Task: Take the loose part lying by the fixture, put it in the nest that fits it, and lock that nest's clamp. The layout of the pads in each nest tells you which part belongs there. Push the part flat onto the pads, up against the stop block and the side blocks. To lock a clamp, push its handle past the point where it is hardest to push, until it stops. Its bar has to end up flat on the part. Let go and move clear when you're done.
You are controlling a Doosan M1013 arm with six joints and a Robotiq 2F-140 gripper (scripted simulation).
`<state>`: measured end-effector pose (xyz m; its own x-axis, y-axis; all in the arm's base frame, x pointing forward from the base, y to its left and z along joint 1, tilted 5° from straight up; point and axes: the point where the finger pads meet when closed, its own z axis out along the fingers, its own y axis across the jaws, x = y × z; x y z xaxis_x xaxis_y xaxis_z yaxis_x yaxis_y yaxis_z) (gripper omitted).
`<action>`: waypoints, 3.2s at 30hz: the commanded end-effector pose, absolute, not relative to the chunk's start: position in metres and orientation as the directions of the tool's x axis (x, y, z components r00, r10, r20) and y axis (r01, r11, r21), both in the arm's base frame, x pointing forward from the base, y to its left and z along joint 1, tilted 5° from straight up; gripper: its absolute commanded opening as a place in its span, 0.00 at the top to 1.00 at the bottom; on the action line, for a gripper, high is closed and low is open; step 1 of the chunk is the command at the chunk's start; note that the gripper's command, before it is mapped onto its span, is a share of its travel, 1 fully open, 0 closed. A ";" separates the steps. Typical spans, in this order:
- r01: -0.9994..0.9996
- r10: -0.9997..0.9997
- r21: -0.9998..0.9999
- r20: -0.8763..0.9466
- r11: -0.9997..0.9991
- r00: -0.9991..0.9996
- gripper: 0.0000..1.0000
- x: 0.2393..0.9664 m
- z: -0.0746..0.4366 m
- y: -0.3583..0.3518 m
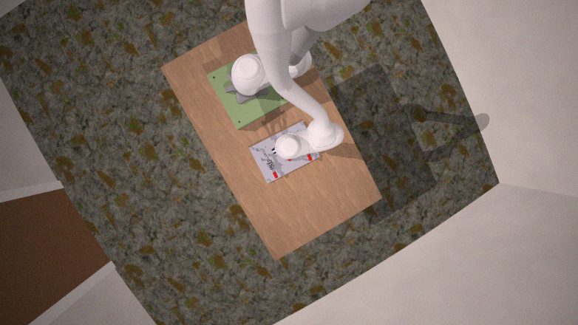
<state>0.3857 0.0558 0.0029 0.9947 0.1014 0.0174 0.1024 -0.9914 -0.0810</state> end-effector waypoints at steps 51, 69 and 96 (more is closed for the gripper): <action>0.099 0.098 -0.082 0.016 -0.992 0.995 0.38 0.387 0.003 0.054; 0.099 0.098 -0.082 0.016 -0.992 0.995 0.38 0.387 0.007 0.054; 0.099 0.098 -0.082 0.016 -0.992 0.995 0.38 0.386 0.063 0.049</action>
